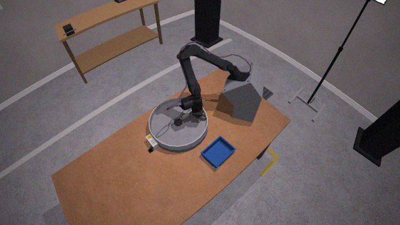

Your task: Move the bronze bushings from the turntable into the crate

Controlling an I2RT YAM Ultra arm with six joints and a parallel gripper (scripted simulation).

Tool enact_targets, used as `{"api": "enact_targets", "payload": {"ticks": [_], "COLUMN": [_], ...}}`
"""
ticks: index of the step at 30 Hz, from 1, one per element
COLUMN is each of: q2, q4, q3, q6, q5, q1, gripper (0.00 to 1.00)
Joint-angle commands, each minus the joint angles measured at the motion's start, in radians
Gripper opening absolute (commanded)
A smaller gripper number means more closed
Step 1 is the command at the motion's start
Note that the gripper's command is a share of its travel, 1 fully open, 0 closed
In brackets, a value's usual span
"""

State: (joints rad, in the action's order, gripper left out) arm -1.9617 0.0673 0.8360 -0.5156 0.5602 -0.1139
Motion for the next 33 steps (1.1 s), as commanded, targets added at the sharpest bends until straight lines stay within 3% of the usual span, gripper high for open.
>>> {"api": "enact_targets", "payload": {"ticks": [1, 33], "q2": [0.006, 0.001], "q4": [0.017, 0.02], "q3": [0.01, 0.015], "q6": [0.01, 0.014], "q5": [-0.002, -0.002], "q1": [0.015, 0.012], "gripper": [0.15, 0.15]}}
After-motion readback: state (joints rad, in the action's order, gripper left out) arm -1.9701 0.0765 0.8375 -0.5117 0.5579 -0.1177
